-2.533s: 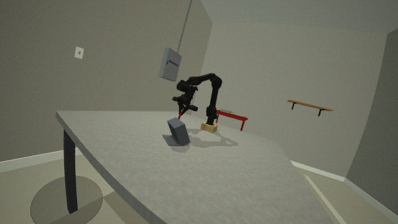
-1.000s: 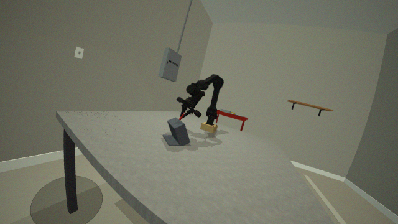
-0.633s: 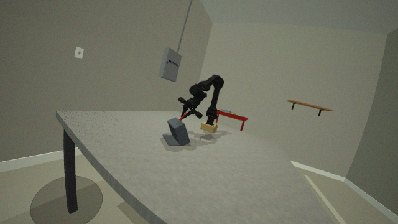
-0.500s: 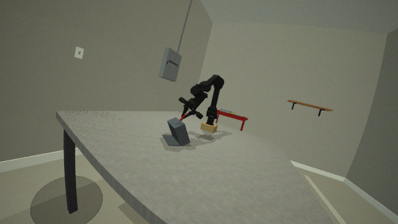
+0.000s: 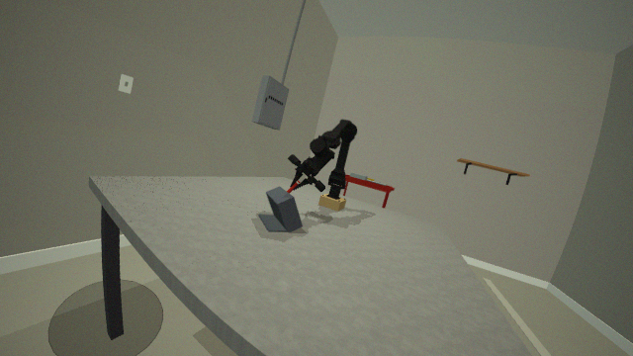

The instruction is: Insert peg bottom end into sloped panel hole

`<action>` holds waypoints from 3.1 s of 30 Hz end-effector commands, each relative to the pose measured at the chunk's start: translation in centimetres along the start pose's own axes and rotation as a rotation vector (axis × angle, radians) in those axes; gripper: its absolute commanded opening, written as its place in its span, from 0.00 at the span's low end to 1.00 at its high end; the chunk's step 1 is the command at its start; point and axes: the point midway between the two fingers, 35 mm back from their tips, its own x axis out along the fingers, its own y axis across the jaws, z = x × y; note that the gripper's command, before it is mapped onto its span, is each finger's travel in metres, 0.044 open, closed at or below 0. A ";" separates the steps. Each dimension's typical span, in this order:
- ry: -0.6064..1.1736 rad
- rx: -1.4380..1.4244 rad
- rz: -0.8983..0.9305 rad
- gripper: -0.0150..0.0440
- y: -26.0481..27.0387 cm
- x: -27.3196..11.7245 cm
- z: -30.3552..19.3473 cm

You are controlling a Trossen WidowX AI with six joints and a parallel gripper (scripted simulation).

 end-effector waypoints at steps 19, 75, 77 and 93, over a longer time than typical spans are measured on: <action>-0.078 -0.029 -0.084 0.25 2.0 -1.0 1.3; -0.317 -0.062 -0.250 0.25 7.4 -4.7 3.8; -0.326 -0.062 -0.255 0.25 7.6 -4.9 3.8; -0.401 -0.058 -0.290 0.25 9.2 -6.2 4.1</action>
